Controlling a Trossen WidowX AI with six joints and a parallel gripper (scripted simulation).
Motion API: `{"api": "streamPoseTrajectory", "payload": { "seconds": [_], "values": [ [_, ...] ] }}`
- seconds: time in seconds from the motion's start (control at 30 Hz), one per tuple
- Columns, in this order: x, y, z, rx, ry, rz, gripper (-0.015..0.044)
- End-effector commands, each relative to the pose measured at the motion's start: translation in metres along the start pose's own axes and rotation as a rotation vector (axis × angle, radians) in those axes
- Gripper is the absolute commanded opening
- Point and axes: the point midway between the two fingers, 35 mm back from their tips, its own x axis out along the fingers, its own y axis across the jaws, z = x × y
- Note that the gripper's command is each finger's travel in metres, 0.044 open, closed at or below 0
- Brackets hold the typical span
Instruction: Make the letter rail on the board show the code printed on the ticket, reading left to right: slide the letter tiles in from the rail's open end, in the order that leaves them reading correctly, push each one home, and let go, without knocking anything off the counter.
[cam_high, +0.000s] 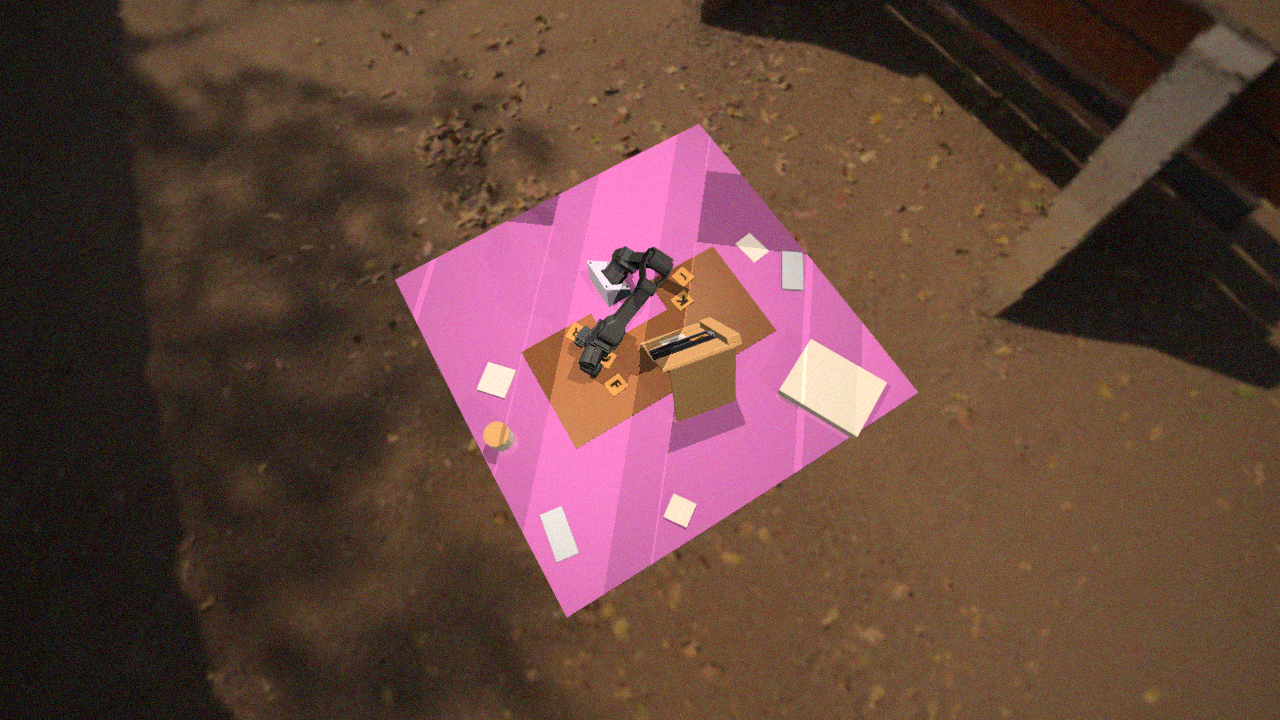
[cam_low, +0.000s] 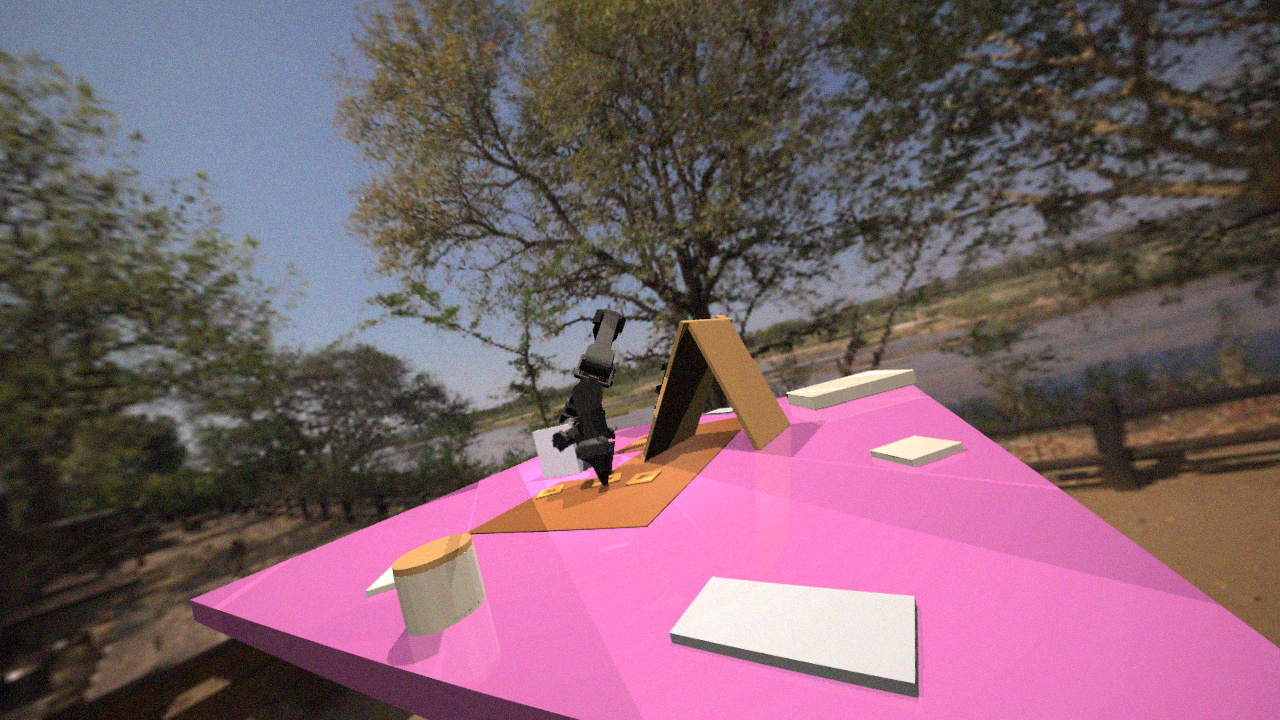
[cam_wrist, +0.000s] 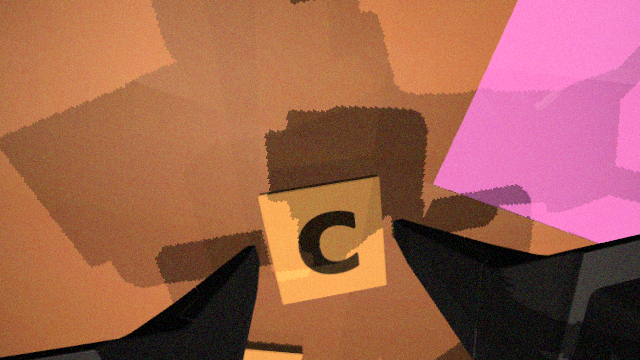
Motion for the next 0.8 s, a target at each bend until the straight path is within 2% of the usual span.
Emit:
{"api": "streamPoseTrajectory", "payload": {
  "seconds": [0.0, 0.4, 0.7, 0.77],
  "values": [
    [0.0005, -0.0001, -0.0004, 0.003, 0.003, -0.001, 0.0314],
    [0.0005, 0.0001, -0.0004, 0.003, 0.003, -0.001, 0.0234],
    [-0.0069, -0.0005, 0.0003, 0.003, 0.003, -0.001, 0.0],
    [-0.0082, -0.0006, 0.0002, 0.003, 0.003, -0.001, 0.0]
  ]
}}
